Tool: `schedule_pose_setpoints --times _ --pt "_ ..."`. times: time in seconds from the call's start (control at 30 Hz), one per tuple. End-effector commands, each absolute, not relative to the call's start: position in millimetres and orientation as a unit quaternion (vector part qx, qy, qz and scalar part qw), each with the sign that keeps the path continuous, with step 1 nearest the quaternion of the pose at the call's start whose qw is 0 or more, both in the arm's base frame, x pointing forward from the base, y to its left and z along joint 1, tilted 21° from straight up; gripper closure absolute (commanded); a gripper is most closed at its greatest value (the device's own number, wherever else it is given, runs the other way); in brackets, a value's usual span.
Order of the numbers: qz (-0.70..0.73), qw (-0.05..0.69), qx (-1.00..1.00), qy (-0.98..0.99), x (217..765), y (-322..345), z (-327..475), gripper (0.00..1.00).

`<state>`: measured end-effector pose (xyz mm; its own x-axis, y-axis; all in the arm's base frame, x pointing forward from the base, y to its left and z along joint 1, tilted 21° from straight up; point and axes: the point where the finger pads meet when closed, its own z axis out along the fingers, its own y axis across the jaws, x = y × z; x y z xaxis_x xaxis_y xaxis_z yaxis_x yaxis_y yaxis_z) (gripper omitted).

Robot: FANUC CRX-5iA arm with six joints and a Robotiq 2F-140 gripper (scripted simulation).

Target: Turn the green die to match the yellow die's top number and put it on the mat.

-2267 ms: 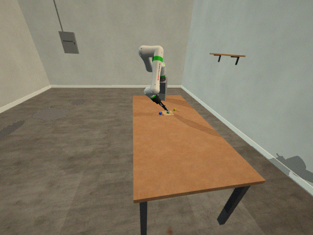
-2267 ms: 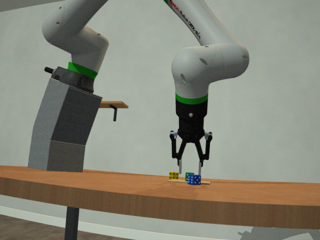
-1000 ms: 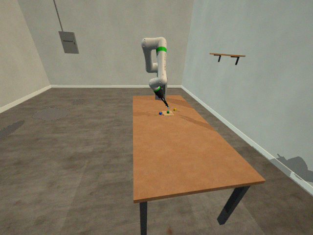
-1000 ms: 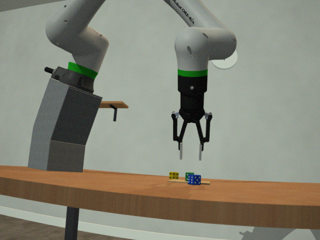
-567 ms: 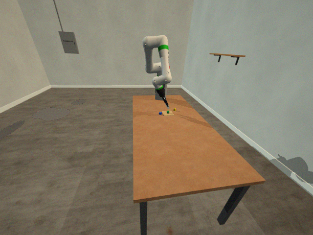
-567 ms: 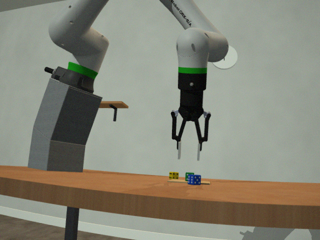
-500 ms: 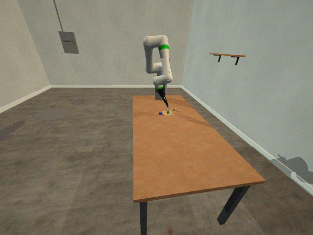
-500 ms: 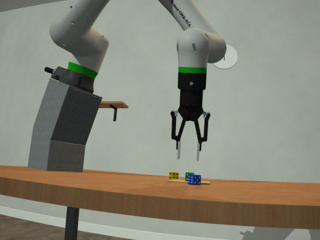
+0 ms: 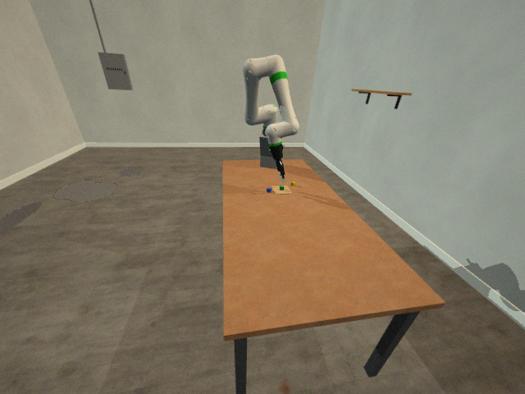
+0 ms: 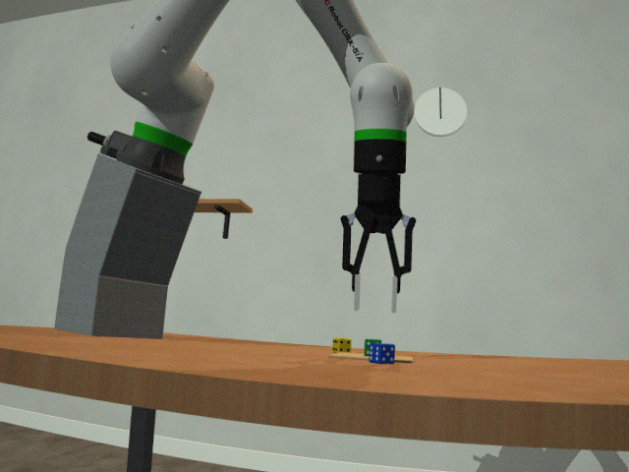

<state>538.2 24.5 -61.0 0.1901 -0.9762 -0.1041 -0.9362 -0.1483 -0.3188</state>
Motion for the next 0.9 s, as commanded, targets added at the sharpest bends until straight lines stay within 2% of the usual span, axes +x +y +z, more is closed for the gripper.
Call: schedule_pose_setpoints --times 0.0,0.47,0.87 --pt "-0.069 0.15 -0.754 0.636 537.3 23.6 -61.3 0.6" --pt "-0.113 0.091 -0.744 0.652 533.7 6.5 -63.6 0.6" --pt "-0.161 0.069 -0.739 0.651 537.2 23.9 -61.1 0.6"
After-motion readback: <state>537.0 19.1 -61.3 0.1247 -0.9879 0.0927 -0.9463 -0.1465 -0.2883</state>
